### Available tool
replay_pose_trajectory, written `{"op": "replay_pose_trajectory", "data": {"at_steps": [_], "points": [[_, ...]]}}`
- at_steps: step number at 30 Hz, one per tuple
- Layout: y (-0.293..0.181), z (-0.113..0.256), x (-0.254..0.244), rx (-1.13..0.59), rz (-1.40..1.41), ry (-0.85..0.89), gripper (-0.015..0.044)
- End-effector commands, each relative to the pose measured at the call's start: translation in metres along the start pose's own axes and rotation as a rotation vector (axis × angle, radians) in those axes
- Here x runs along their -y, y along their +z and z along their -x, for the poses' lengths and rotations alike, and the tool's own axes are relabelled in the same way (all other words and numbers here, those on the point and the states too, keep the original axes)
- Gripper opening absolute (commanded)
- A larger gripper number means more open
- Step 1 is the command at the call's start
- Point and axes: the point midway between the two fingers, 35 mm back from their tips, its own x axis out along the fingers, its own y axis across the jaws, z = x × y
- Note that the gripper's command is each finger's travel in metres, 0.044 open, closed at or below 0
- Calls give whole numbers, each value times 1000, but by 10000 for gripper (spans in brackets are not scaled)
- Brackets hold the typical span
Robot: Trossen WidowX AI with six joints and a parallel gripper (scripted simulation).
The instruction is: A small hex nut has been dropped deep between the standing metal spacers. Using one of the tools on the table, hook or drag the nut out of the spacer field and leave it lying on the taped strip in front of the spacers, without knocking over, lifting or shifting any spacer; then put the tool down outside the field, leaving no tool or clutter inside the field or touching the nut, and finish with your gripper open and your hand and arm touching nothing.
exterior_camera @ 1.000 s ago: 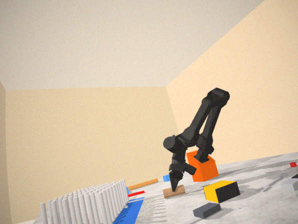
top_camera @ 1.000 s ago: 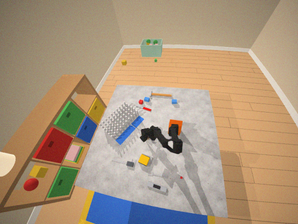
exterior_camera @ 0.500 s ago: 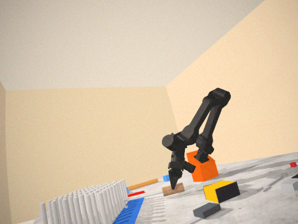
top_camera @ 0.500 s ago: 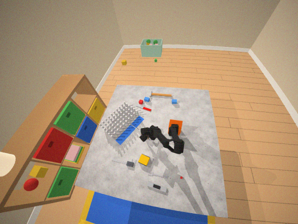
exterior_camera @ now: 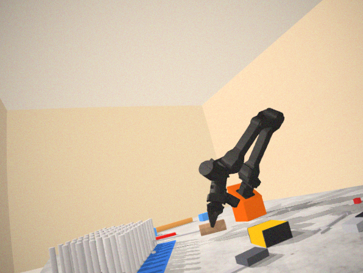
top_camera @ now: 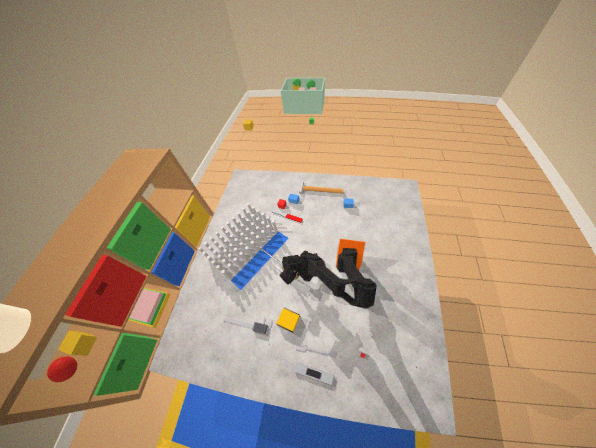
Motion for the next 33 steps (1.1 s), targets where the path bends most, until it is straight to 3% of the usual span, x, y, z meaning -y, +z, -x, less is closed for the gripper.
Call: {"op": "replay_pose_trajectory", "data": {"at_steps": [1, 11, 33], "points": [[7, 6, 0, -4, -1, 0, 0], [24, 18, -2, -5, -6, 4, 0], [-23, 86, 23, 1, 9, 37, 0]]}}
